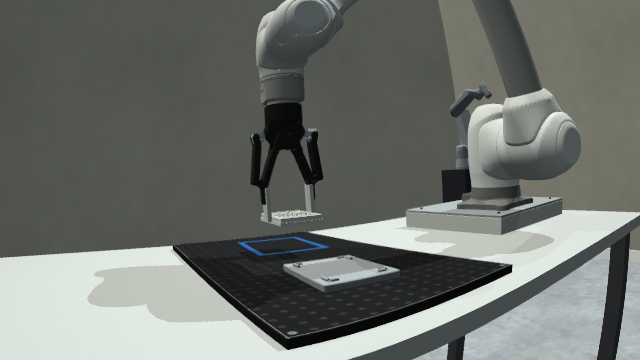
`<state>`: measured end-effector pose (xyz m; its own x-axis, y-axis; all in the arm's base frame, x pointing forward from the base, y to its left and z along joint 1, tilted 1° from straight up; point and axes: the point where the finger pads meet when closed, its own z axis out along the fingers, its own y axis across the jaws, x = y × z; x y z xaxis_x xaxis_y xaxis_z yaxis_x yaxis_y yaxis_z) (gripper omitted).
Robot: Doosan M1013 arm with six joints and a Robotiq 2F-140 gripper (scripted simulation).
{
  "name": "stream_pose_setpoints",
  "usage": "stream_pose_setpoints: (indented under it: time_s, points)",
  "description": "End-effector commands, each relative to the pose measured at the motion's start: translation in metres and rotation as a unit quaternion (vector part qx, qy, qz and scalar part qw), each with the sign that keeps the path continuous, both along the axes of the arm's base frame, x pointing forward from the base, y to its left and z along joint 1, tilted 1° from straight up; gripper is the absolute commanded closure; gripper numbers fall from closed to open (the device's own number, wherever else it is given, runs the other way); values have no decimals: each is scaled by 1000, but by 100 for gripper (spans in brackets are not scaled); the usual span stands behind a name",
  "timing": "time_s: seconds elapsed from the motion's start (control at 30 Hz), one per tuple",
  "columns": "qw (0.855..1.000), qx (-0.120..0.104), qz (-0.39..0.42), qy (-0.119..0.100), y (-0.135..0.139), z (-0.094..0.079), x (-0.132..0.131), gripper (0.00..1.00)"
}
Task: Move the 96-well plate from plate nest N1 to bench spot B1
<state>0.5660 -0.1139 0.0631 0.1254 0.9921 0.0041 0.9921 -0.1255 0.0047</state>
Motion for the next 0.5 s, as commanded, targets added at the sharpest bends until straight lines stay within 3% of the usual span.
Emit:
stream_pose_setpoints:
  time_s: [0.0, 0.47]
  points:
    - [1000, 1, 0, -2, -14, -1, -3, 100]
    - [1000, 1, 0, -2, -53, -2, -10, 100]
